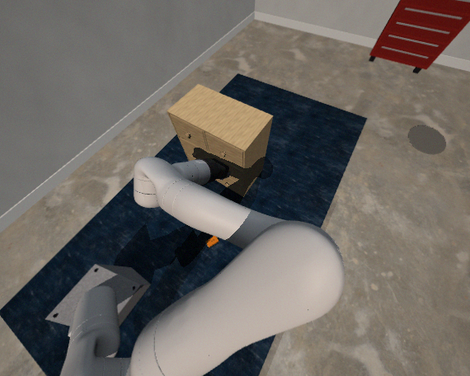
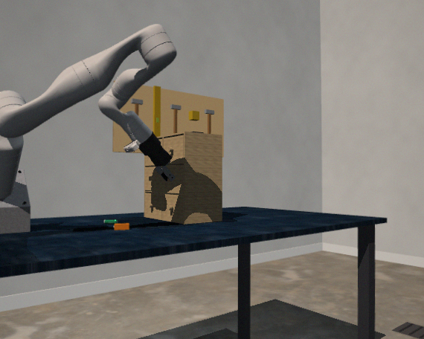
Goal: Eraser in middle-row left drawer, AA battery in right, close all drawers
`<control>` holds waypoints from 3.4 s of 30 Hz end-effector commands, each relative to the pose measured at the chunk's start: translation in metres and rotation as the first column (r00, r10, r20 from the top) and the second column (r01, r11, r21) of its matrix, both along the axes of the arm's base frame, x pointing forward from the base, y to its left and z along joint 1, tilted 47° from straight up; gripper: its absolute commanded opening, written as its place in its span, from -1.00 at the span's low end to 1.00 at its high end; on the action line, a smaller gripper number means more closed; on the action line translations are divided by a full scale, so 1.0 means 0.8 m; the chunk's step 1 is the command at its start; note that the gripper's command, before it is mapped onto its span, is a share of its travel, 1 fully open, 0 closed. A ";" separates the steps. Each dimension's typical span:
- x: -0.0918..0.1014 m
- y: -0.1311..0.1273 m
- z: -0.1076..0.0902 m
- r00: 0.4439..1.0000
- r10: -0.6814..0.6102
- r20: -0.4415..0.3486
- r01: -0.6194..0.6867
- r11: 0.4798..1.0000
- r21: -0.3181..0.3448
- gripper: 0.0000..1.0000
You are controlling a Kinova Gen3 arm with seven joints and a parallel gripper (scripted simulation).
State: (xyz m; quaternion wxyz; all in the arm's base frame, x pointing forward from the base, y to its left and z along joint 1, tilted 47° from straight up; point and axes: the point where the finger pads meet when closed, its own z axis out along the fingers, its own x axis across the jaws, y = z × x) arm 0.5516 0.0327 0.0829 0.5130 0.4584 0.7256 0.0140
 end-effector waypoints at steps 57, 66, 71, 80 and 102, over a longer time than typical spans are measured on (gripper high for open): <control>-0.011 0.000 0.001 1.000 0.002 0.001 -0.002 1.000 0.001 -0.26; -0.021 -0.001 0.000 1.000 0.002 0.001 -0.002 1.000 0.001 -0.26; -0.029 -0.001 0.000 1.000 0.002 0.001 -0.002 1.000 0.001 -0.26; -0.046 -0.003 0.000 1.000 0.002 0.001 -0.002 1.000 0.001 -0.26; -0.074 -0.006 0.000 1.000 0.002 0.001 -0.002 1.000 0.001 -0.26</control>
